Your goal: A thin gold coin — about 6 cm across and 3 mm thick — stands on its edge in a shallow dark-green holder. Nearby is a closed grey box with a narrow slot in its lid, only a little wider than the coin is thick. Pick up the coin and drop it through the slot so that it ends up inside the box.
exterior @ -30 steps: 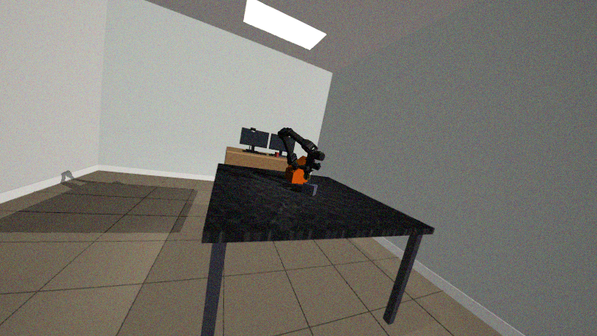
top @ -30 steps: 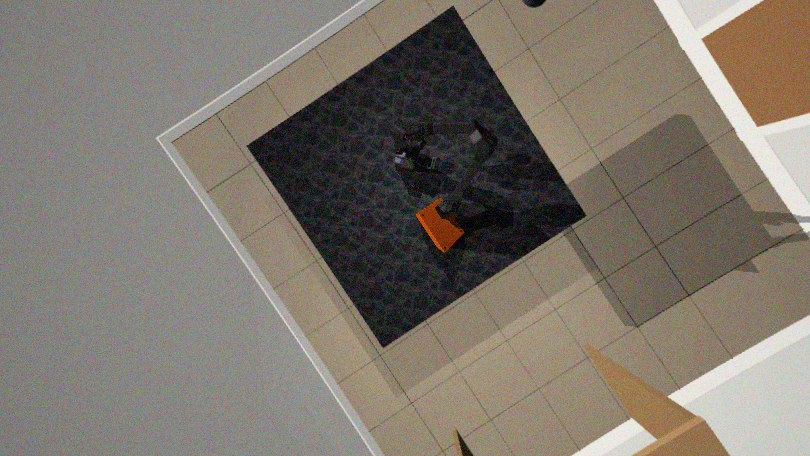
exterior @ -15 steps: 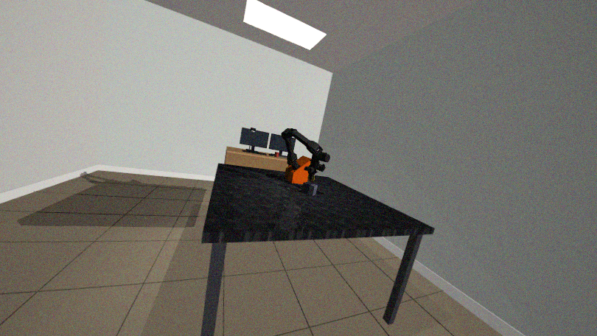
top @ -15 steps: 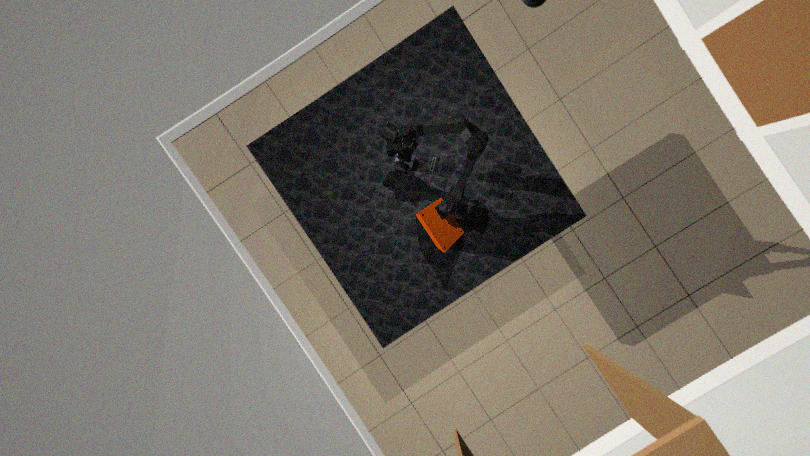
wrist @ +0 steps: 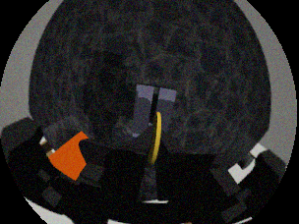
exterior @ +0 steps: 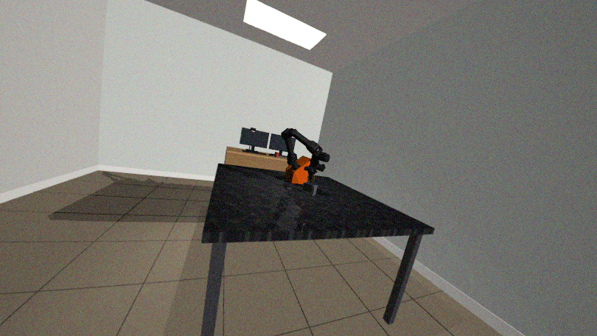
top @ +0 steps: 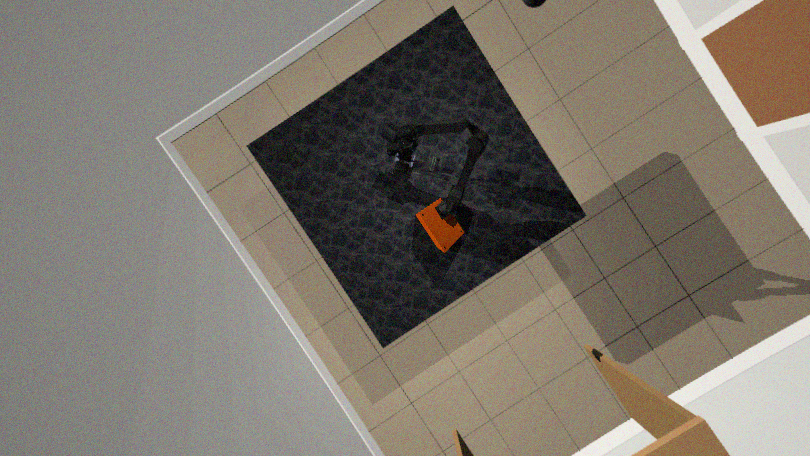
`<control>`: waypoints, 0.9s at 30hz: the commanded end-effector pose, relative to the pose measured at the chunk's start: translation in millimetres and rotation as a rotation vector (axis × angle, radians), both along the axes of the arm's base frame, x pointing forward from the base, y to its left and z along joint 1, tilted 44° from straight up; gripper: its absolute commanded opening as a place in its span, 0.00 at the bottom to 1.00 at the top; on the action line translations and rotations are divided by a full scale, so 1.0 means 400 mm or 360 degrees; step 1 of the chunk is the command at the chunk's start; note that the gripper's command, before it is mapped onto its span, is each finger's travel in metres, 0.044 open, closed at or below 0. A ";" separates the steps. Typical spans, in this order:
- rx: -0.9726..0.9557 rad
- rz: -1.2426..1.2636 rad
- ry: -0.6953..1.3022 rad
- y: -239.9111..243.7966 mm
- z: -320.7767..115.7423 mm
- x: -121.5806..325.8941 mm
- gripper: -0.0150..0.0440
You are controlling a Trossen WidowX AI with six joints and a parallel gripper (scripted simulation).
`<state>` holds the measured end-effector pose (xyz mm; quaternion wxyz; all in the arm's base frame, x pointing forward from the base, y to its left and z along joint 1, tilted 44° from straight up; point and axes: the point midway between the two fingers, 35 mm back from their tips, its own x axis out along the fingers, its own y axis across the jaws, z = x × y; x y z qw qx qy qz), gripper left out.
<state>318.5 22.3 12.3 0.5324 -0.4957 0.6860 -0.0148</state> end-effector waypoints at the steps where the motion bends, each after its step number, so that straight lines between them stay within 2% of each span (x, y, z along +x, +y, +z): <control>1: 0.0000 0.0000 -0.0001 0.006 -0.003 0.004 0.25; 27: 0.0000 -0.0010 -0.0010 0.011 -0.006 0.007 0.26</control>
